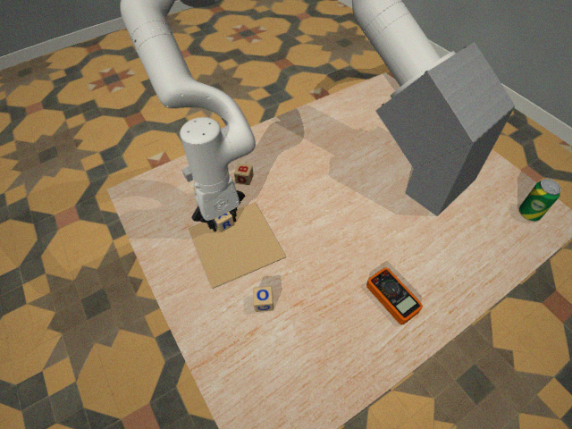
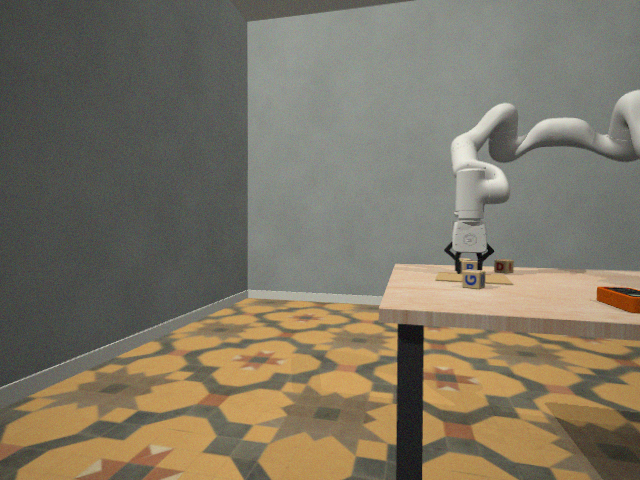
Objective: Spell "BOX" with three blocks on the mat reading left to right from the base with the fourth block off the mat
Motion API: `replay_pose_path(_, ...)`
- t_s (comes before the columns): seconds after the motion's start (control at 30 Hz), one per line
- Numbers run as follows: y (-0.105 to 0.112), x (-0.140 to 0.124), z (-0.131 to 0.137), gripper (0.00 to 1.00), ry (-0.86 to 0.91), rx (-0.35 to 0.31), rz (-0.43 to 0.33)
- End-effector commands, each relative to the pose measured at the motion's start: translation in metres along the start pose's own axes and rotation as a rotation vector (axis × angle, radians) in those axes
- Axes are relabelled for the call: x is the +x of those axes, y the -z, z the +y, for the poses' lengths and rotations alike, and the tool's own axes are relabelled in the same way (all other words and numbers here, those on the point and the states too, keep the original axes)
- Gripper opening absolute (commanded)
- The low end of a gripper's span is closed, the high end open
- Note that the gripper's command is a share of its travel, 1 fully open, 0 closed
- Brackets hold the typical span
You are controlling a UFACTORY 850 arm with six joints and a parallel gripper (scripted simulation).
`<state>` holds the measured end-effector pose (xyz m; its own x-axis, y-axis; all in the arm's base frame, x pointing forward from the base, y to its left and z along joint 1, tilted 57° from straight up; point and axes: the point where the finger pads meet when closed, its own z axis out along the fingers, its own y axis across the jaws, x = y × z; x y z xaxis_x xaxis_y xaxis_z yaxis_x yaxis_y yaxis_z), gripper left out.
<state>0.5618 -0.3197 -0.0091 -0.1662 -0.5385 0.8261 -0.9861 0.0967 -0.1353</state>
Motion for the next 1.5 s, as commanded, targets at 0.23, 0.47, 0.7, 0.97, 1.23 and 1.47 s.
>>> replay_pose_path(0.23, 0.001, 0.0, -0.001, 0.65, 0.0, 0.001, 0.0)
replay_pose_path(0.47, 0.002, 0.0, -0.001, 0.65, 0.0, 0.001, 0.0)
replay_pose_path(0.7, 0.021, 0.0, -0.001, 0.65, 0.0, 0.001, 0.0)
replay_pose_path(0.97, 0.058, 0.0, -0.001, 0.65, 0.0, 0.001, 0.0)
replay_pose_path(1.23, 0.088, 0.0, -0.001, 0.65, 0.0, 0.001, 0.0)
replay_pose_path(1.47, 0.091, 0.0, -0.001, 0.65, 0.0, 0.001, 0.0)
